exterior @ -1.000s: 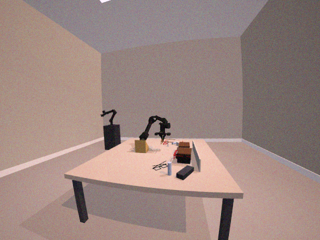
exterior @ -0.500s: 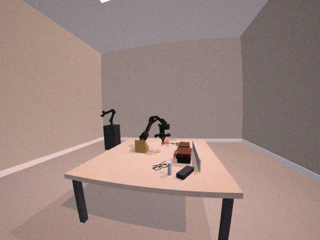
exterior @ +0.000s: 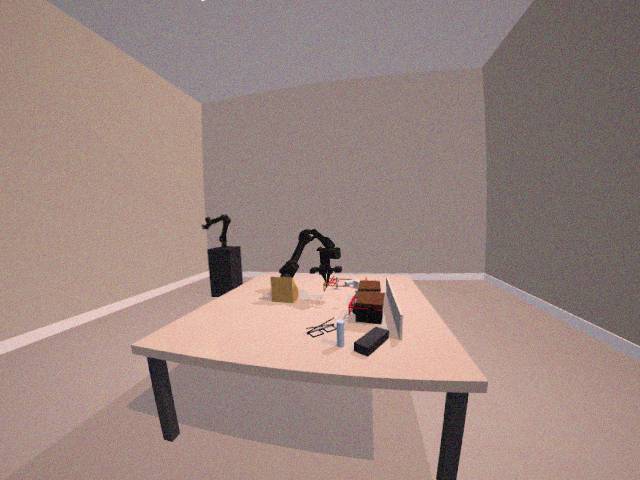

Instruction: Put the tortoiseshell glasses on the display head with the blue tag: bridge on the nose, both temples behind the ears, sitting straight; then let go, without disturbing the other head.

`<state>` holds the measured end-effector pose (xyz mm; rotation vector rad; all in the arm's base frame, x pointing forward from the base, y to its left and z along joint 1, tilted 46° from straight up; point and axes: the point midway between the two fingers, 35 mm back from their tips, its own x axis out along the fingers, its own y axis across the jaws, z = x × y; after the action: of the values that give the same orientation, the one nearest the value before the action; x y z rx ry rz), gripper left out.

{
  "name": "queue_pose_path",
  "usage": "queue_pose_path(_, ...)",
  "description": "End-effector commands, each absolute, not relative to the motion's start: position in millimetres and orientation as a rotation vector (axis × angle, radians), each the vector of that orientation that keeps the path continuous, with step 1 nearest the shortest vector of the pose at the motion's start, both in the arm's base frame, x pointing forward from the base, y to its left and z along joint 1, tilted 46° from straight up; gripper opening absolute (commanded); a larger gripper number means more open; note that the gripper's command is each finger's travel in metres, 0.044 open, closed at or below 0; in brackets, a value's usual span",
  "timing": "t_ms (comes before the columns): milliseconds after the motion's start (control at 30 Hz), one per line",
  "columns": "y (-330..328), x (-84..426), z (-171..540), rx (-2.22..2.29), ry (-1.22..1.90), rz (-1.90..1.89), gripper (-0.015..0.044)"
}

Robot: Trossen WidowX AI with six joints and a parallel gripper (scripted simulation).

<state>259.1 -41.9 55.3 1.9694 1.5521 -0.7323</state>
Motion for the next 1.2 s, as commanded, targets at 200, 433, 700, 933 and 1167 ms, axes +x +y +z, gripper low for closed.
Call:
queue_pose_path(200, -34.9, 262.4, 47.8, 1.976, 1.546, -0.738, 0.0)
queue_pose_path(433, -30.9, 263.6, 42.1, 1.98, 1.539, -0.735, 0.0)
queue_pose_path(700, -26.1, 264.6, 36.8, 1.98, 1.539, -0.735, 0.0)
queue_pose_path(933, -23.3, 265.2, 33.8, 1.981, 1.543, -0.734, 0.0)
queue_pose_path(1167, -23.2, 265.9, 33.6, 1.981, 1.543, -0.734, 0.0)
